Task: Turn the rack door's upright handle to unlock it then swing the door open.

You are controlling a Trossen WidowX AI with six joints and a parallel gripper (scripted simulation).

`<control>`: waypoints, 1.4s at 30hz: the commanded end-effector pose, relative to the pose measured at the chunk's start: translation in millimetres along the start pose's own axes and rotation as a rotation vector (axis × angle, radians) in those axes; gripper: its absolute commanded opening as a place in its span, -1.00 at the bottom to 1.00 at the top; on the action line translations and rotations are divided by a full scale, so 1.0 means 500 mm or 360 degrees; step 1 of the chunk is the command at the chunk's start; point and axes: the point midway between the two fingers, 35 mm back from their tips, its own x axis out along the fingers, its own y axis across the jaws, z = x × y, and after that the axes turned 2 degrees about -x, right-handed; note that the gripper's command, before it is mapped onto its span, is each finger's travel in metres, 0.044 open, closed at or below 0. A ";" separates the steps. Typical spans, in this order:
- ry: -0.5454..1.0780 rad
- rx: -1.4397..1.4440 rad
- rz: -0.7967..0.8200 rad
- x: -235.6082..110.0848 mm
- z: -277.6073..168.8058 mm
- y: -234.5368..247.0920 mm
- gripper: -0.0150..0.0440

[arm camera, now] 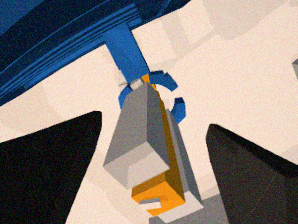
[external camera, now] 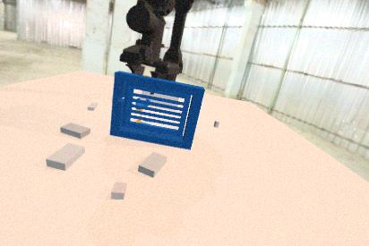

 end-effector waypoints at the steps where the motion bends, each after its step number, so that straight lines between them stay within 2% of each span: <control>1: 0.0004 -0.0312 0.0008 0.001 -0.001 0.001 0.50; 42: -0.0005 -0.3545 0.0009 0.001 -0.001 0.001 0.50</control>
